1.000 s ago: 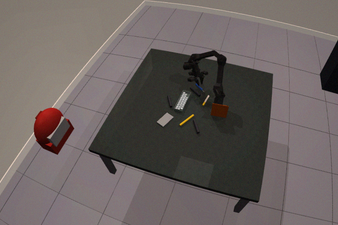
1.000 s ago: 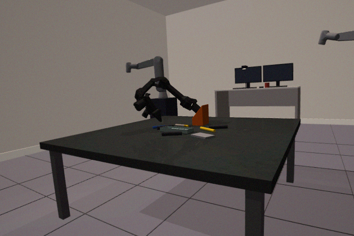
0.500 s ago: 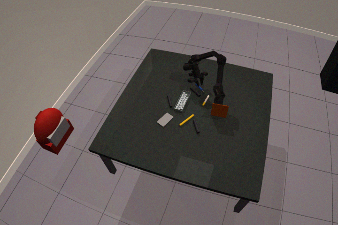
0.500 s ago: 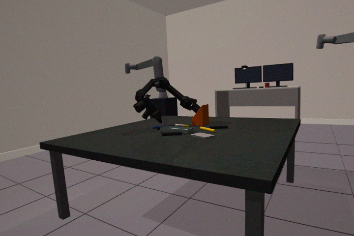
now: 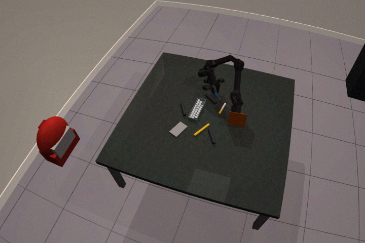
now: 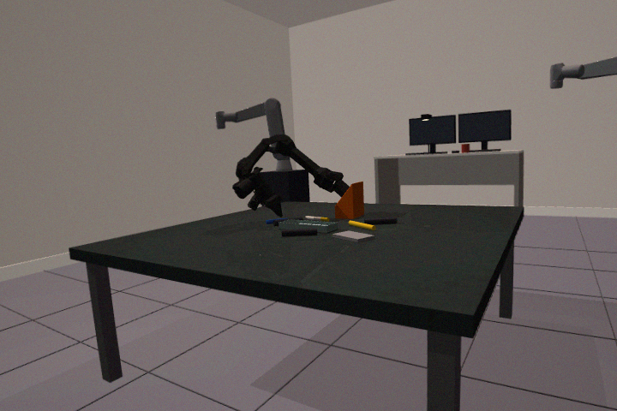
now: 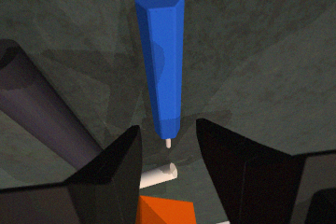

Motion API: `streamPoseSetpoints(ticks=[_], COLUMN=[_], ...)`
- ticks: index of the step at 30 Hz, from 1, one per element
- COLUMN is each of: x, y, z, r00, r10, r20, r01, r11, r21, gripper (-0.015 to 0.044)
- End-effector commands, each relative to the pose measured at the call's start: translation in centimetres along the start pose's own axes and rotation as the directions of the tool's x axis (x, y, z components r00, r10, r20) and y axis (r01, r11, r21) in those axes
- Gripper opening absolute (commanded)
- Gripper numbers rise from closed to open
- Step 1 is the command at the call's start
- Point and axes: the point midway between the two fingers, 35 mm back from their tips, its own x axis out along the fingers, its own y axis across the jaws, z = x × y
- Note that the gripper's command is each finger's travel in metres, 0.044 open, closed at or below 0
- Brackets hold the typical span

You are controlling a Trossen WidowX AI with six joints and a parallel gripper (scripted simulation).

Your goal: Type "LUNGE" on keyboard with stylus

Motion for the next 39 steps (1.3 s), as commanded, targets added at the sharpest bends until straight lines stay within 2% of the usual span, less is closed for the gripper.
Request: streamPoseSetpoints(ticks=[1, 29, 34, 39], x=[0.4, 1.8, 1.6, 1.6], y=[0.0, 0.0, 0.0, 0.0], z=[0.1, 0.9, 0.9, 0.9], r00=[1.000, 1.000, 1.000, 1.000], r10=[-0.005, -0.005, -0.001, -0.001], r20=[-0.001, -0.001, -0.001, -0.001], r01=[0.005, 0.005, 0.001, 0.001], r11=[1.000, 1.000, 1.000, 1.000], r21=[-0.005, -0.004, 0.000, 0.000], gripper=[0.0150, 0.0150, 0.0019, 0.0000])
